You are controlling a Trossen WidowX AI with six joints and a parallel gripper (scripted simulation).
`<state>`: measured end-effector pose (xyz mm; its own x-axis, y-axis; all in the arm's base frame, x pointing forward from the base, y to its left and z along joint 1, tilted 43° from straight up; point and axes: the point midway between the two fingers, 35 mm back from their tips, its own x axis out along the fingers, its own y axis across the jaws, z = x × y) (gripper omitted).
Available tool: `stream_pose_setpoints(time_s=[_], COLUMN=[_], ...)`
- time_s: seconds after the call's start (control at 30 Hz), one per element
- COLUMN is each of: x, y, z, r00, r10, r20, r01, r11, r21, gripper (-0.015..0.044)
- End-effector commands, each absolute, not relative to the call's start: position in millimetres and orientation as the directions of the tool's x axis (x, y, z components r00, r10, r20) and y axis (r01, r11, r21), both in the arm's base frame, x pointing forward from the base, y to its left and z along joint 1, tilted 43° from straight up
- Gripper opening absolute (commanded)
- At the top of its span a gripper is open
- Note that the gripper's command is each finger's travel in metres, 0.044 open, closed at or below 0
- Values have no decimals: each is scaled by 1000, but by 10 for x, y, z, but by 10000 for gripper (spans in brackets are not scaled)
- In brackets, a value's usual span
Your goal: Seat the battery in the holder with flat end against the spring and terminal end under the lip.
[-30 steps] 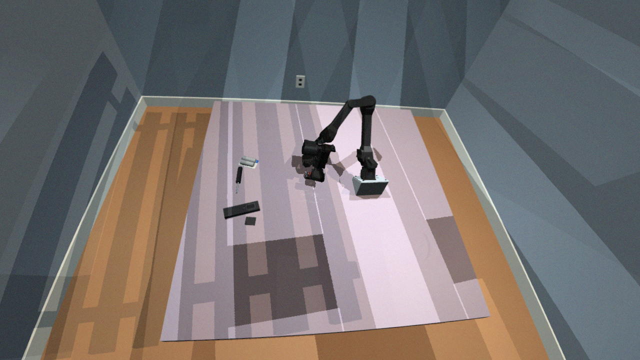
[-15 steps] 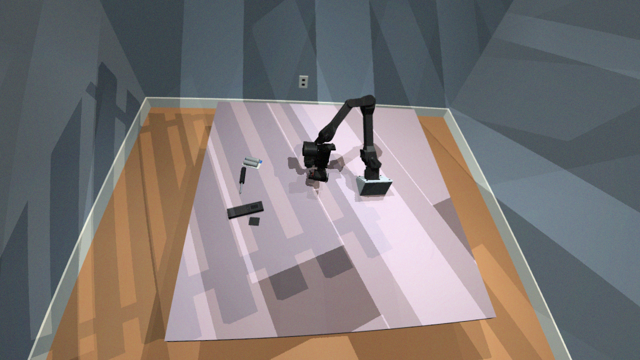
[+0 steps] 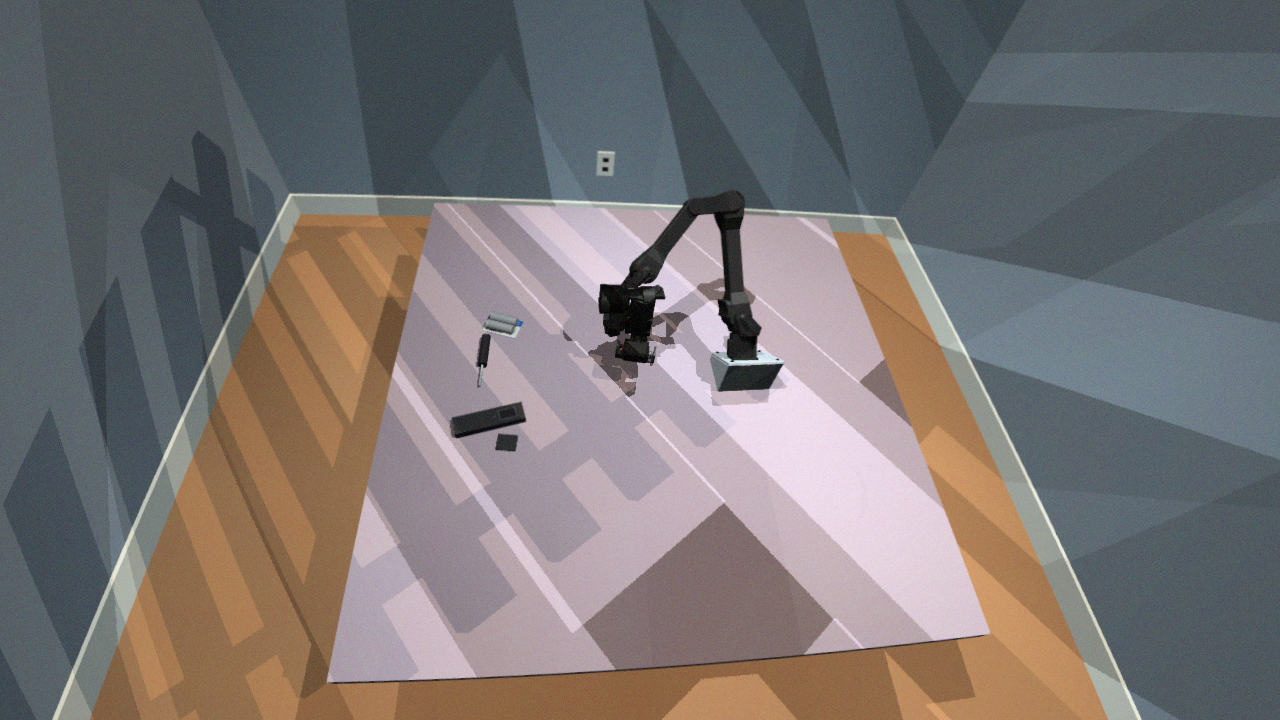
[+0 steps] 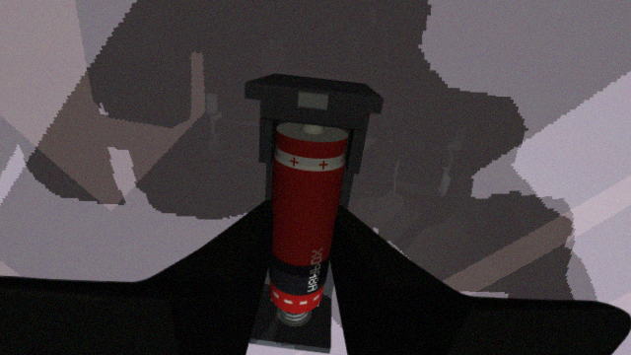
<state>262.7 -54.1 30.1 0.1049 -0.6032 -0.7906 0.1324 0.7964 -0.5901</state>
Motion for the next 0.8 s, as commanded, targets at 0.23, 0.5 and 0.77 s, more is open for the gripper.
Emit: stream_pose_setpoints(time_s=[0.23,0.5,0.77], x=[2710,2721,2675], y=[-545,-546,-546], z=[317,318,303], r00=[98,92,86], r10=[-603,-603,-604], r20=[-792,-792,-793], r01=[134,134,134], r11=[796,796,795], r21=[-590,-590,-591], gripper=[75,75,75])
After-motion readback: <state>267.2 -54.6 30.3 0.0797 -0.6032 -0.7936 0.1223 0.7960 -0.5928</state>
